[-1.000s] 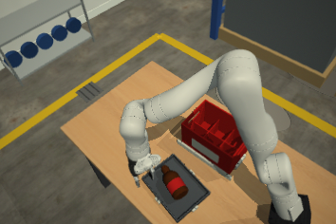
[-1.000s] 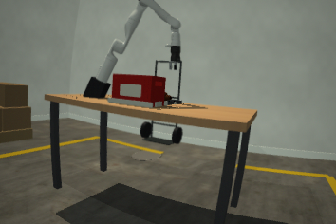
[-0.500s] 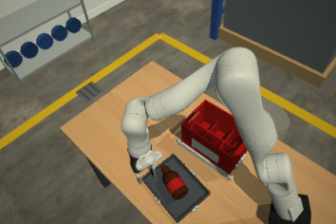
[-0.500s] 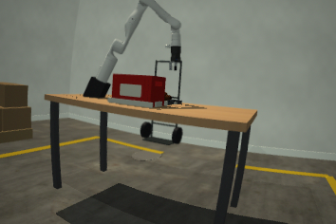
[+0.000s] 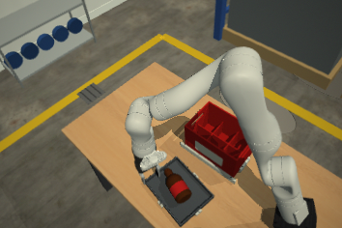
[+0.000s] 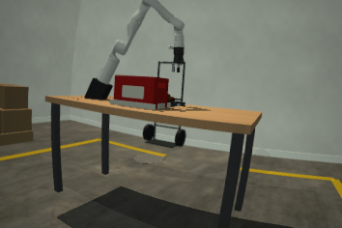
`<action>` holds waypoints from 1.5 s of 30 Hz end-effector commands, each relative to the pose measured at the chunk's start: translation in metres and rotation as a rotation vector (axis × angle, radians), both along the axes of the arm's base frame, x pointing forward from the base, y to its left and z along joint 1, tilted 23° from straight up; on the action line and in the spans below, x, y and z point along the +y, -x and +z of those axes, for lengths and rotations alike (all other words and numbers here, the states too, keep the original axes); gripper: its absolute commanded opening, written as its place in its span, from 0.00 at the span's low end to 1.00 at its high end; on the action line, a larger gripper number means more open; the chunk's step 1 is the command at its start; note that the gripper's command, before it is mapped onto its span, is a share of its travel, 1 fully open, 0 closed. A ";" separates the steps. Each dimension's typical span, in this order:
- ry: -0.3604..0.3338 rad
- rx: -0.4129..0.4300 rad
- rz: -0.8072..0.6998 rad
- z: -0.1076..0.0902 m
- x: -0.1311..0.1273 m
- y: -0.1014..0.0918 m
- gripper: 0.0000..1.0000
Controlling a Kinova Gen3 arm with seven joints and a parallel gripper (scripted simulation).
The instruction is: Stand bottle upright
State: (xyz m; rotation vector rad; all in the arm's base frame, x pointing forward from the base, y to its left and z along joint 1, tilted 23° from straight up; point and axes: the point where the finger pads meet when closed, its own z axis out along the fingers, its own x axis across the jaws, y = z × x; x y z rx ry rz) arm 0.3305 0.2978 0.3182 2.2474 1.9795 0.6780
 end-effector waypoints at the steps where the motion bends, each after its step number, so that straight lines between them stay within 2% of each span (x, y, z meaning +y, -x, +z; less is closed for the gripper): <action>1: -0.002 0.001 -0.002 0.000 -0.003 -0.005 1.00; 21: -0.002 0.001 -0.002 0.000 -0.003 -0.005 1.00; 22: 0.003 0.005 -0.006 -0.007 -0.015 -0.014 1.00; 42: 0.003 0.004 -0.007 -0.005 -0.015 -0.015 1.00; 43: 0.012 0.012 -0.011 -0.013 -0.028 -0.021 1.00; 45: 0.011 0.011 -0.011 -0.012 -0.027 -0.022 1.00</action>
